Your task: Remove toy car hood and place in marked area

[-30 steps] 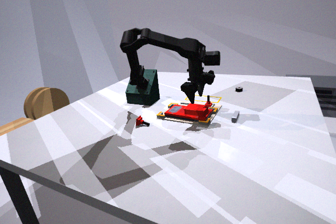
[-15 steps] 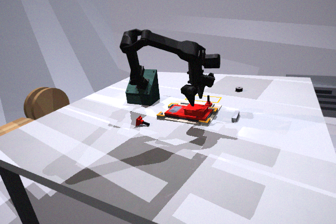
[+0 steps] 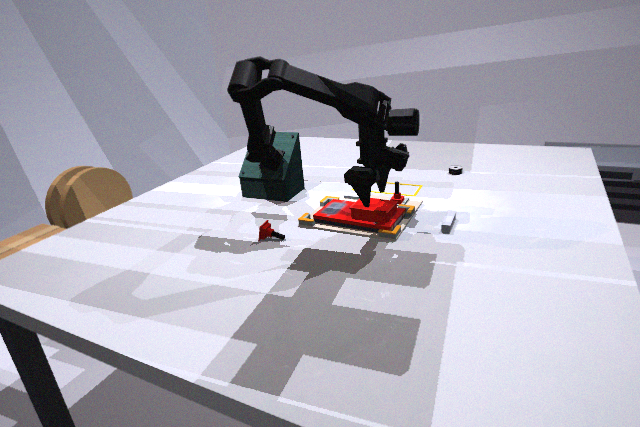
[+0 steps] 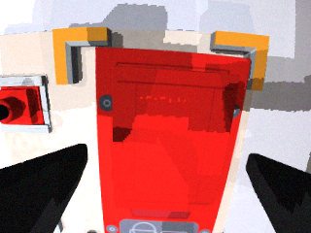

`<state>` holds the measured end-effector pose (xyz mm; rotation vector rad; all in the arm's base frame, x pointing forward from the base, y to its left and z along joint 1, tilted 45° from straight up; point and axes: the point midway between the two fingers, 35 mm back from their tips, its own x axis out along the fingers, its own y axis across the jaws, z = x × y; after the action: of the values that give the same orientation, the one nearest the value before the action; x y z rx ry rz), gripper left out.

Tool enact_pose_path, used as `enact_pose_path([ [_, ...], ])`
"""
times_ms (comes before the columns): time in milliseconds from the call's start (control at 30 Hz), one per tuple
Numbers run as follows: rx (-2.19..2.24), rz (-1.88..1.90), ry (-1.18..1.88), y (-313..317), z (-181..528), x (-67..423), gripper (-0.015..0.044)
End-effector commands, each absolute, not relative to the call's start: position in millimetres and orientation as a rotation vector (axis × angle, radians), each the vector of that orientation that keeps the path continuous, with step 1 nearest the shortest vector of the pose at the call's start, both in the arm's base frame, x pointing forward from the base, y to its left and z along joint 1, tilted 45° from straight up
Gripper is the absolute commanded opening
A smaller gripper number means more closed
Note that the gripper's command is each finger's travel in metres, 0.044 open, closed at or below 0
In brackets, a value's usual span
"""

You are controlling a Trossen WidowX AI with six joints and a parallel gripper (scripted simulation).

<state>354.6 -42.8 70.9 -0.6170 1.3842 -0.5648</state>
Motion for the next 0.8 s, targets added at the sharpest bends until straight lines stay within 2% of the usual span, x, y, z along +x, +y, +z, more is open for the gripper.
enact_pose_path([
  [0,-0.625,-0.566,1.389,-46.2,68.3,353.4,0.044],
  [767,-0.626,-0.567,1.389,-54.6,60.6,353.9,0.044],
])
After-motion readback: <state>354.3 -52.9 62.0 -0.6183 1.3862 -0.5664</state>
